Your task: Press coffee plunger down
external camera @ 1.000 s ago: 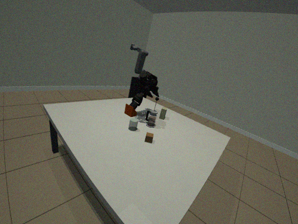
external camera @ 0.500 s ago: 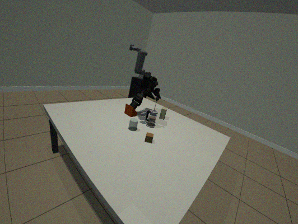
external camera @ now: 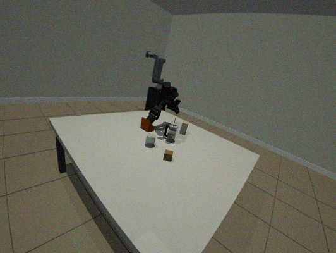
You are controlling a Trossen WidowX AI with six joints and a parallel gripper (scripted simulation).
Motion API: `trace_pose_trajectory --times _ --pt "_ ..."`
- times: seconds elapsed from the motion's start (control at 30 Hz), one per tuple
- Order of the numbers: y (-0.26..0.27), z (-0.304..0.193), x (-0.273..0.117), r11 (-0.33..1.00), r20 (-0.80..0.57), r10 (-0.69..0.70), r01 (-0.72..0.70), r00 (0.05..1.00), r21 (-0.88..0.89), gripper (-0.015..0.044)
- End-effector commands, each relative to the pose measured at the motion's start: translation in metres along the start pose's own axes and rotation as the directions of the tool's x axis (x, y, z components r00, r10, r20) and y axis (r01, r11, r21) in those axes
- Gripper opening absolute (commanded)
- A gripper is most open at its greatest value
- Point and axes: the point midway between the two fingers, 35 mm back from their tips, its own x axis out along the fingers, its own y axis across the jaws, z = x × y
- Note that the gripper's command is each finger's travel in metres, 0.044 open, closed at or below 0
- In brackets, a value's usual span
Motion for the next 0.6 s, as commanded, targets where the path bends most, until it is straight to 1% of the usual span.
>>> trace_pose_trajectory --times 0.0,0.57 --pt "0.000 0.000 0.000 1.000 0.001 -0.001 0.001 1.000 0.001 0.0116" --pt "-0.002 -0.014 0.010 1.000 -0.006 -0.003 0.003 1.000 0.000 0.0116"
